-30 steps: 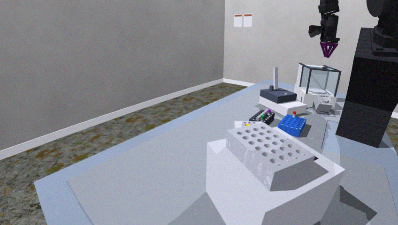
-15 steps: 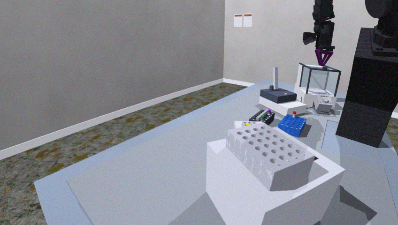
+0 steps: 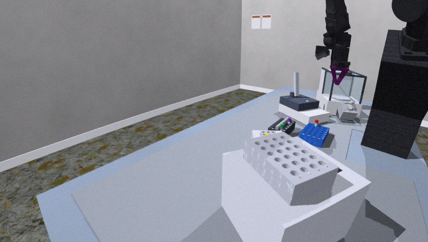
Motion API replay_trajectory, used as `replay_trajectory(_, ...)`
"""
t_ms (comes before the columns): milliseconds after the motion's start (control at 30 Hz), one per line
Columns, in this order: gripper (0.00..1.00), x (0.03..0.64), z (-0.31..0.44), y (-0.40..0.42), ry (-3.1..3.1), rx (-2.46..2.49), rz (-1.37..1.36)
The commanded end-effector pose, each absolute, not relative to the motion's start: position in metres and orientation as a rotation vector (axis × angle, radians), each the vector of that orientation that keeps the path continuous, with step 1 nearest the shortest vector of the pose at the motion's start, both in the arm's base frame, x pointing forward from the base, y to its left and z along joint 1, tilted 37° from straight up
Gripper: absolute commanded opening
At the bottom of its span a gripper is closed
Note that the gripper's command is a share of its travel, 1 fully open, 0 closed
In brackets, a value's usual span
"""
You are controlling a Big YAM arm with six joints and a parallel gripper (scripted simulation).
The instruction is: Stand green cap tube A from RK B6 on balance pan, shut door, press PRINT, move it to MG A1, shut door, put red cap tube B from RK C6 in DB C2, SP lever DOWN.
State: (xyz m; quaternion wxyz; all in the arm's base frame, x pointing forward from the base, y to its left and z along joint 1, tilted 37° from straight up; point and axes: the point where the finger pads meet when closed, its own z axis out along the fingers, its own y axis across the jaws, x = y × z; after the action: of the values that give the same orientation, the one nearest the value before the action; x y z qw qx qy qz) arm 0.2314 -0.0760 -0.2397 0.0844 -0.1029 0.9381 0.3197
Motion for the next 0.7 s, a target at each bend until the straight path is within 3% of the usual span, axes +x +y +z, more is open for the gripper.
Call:
replay_trajectory(0,0.36,0.244,-0.235,-0.054,2.847,-0.19,0.913)
replay_trajectory(667,0.36,0.271,-0.21,0.096,2.902,0.06,0.964)
